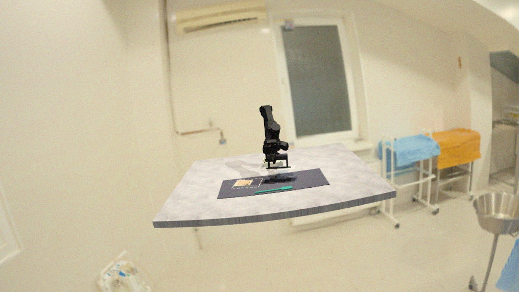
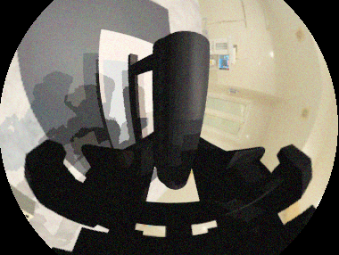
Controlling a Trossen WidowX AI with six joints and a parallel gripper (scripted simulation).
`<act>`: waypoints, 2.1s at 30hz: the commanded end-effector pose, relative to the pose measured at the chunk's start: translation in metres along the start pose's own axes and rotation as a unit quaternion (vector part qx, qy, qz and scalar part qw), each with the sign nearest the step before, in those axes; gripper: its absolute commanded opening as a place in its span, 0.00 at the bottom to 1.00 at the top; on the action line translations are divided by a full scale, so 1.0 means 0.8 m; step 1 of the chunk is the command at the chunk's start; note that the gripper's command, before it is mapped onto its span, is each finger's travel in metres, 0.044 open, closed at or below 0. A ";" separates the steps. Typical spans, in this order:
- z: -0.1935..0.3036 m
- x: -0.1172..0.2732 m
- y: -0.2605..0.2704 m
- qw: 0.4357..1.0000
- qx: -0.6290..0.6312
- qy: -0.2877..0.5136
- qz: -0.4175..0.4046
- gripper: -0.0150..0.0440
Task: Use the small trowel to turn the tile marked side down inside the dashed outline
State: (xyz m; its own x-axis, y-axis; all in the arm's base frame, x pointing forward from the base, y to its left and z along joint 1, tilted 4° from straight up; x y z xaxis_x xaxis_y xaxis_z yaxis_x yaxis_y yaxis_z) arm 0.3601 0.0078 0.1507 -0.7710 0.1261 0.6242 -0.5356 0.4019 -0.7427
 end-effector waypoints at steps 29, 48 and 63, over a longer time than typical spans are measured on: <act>-0.003 0.004 -0.009 1.000 -0.006 -0.003 0.012 0.25; -0.001 0.001 -0.001 1.000 0.000 0.000 0.000 0.25; -0.049 -0.019 0.024 0.977 0.156 -0.116 -0.084 0.25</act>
State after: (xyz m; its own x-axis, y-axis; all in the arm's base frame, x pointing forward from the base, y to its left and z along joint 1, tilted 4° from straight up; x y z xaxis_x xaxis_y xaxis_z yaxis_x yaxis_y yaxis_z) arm 0.3693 0.0398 0.1333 -0.7085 -0.0820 0.7010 -0.7033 0.1641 -0.6917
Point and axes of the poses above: the point midway between the two fingers, 35 mm back from their tips, its own x axis back along the fingers, its own y axis across the jaws, z = x × y, the point moved 2 cm from there along x, back along the fingers, and after that the axes turned 14 degrees about -x, right-handed, at the moved point
